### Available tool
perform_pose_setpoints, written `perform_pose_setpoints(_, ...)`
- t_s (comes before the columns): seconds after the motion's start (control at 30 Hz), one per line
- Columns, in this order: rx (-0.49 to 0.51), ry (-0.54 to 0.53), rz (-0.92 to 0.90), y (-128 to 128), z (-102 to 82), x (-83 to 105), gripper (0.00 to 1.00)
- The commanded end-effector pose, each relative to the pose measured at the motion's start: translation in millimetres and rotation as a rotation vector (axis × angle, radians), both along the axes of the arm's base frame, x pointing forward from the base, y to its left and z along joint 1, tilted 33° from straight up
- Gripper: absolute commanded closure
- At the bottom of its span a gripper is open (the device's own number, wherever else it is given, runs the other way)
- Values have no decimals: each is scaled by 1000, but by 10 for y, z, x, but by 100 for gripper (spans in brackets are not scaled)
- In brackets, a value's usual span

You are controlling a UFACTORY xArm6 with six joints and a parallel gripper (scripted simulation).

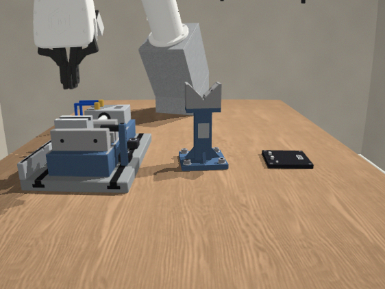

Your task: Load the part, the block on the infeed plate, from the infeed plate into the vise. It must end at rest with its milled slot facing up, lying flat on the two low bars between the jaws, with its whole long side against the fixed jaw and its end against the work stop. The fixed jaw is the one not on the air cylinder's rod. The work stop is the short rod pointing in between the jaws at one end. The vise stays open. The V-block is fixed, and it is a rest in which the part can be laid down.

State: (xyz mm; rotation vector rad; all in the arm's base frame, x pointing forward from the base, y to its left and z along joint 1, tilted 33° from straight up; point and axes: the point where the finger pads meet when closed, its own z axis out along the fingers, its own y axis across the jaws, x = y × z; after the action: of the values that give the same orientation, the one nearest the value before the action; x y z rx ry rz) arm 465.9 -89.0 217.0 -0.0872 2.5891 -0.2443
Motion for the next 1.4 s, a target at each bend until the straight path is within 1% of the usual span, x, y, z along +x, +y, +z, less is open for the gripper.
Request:
perform_pose_setpoints(0.0, 0, -3, 0, 0, 15, 5, 100)
perform_pose_setpoints(0.2, 0, -2, 0, -32, 19, 4, 100)
perform_pose_setpoints(0.33, 0, -2, -1, -341, 74, 2, 100)
perform_pose_setpoints(0.4, 0, -4, -1, -428, 93, 1, 100)
perform_pose_setpoints(1.37, -1, -4, -1, -433, 94, 1, 100)
